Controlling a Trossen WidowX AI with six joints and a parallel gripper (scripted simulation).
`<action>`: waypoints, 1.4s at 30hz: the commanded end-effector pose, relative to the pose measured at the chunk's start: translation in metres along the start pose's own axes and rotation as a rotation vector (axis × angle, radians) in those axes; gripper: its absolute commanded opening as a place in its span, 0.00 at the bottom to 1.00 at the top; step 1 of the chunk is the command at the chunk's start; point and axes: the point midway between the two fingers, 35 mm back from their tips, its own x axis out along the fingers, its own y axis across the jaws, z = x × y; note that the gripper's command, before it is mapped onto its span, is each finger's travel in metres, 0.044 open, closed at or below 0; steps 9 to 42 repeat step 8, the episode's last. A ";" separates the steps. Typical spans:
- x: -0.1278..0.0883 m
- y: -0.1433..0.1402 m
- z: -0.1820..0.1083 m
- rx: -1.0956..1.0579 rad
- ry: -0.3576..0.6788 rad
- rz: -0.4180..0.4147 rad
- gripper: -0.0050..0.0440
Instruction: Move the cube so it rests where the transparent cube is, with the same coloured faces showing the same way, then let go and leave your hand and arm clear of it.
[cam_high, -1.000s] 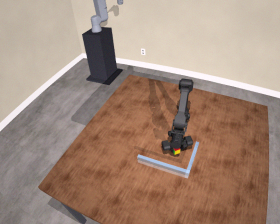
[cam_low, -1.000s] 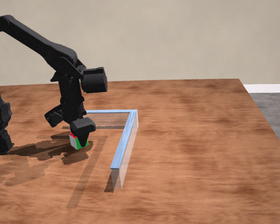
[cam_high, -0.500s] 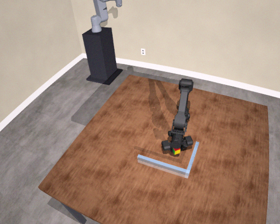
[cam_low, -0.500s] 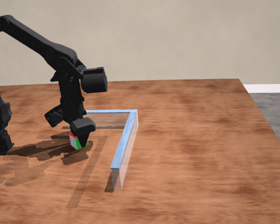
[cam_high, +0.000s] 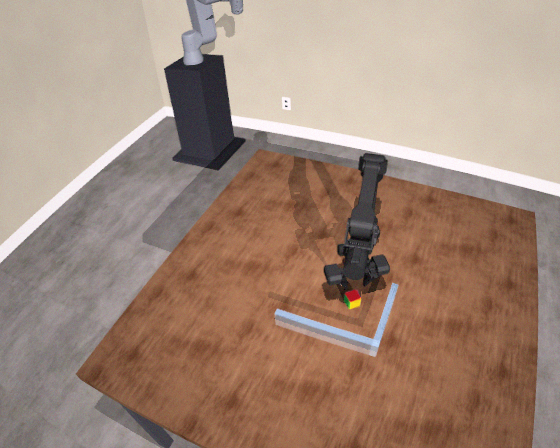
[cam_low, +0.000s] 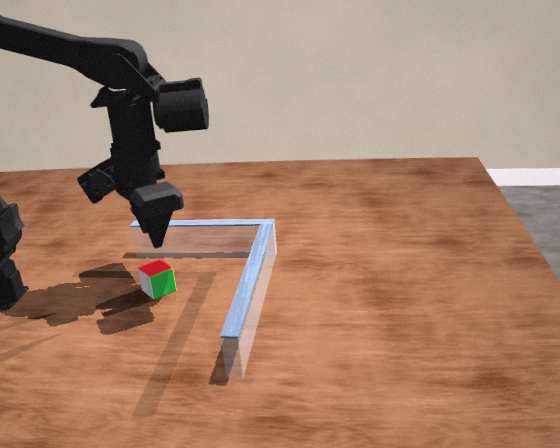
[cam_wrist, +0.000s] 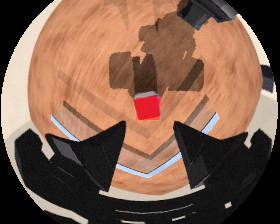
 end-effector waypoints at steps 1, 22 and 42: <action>-0.003 0.001 -0.002 -0.001 0.017 0.009 0.67; -0.034 0.000 0.000 -0.002 0.017 0.010 0.92; -0.034 0.000 0.000 -0.002 0.017 0.010 0.92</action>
